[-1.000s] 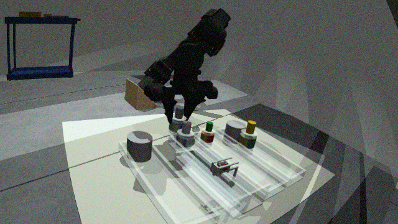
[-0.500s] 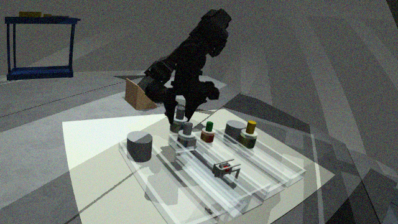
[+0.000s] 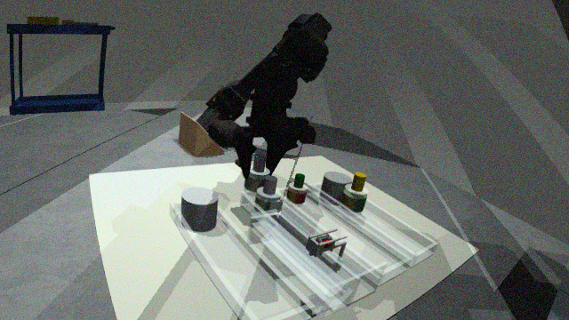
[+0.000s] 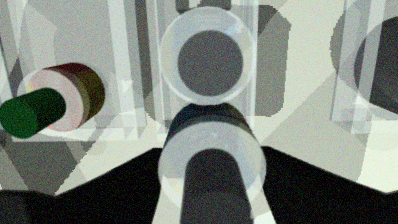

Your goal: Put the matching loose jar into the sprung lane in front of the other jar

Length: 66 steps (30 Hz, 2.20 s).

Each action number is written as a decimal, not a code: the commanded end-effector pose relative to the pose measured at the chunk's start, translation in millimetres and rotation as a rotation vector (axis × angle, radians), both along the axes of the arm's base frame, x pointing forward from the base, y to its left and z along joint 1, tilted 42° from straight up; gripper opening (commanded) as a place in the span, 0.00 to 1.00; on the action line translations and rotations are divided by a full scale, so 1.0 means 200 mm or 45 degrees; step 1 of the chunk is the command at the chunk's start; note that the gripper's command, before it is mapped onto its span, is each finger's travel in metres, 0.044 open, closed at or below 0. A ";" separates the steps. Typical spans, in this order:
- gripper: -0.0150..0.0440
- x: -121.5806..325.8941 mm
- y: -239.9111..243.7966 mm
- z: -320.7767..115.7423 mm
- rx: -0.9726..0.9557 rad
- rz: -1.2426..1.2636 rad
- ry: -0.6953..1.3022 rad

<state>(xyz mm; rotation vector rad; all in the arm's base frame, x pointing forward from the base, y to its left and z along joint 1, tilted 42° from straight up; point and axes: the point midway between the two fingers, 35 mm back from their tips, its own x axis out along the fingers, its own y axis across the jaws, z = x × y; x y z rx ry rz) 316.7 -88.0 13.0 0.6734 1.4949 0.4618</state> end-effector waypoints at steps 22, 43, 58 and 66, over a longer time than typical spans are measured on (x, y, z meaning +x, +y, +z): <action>0.25 0.08 -0.01 0.02 -0.001 -0.008 -0.030; 0.25 0.12 -0.02 0.03 -0.001 -0.008 -0.031; 0.25 0.15 -0.02 0.03 0.000 -0.008 -0.031; 0.25 0.15 -0.02 0.03 0.000 -0.008 -0.031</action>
